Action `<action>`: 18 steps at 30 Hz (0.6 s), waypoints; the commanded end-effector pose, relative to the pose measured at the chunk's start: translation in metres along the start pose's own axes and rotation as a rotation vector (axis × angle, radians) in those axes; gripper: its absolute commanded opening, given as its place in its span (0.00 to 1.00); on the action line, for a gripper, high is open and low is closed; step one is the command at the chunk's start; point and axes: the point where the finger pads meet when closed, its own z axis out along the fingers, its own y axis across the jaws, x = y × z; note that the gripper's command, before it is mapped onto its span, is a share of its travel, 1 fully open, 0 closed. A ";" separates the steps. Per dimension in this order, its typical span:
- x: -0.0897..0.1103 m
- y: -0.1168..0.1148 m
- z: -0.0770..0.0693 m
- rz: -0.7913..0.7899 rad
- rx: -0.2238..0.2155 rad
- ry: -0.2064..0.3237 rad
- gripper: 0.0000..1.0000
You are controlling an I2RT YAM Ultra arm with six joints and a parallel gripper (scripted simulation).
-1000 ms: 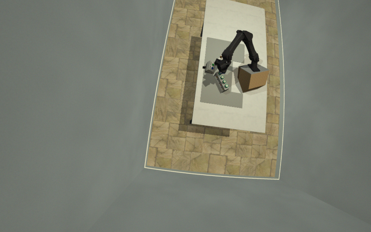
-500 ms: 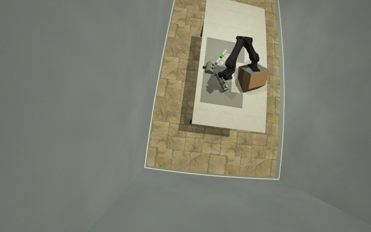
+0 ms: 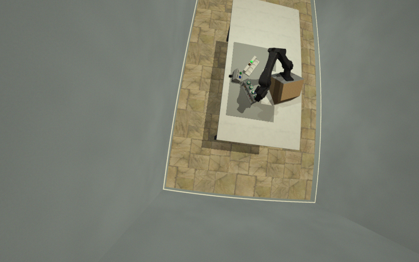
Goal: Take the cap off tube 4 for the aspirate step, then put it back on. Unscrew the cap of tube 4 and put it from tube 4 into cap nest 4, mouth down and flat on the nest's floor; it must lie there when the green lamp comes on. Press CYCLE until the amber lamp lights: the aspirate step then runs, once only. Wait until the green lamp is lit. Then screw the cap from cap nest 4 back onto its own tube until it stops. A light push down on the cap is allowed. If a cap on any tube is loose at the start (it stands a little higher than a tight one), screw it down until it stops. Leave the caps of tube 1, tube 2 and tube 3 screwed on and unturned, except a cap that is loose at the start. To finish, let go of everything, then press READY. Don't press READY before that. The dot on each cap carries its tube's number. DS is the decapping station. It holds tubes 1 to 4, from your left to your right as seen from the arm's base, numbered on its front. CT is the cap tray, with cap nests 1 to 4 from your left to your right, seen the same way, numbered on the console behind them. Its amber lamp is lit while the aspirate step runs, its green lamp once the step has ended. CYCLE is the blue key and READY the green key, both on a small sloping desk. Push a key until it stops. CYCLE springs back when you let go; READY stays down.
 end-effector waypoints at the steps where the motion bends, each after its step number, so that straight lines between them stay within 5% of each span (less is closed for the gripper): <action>1: -0.010 -0.001 -0.025 -0.104 0.002 -0.060 0.49; 7: -0.014 -0.002 -0.025 -0.093 0.006 -0.073 0.49; 9: -0.002 0.004 0.001 -0.112 0.000 -0.018 0.49; 18: -0.003 0.003 0.021 -0.110 0.002 -0.020 0.49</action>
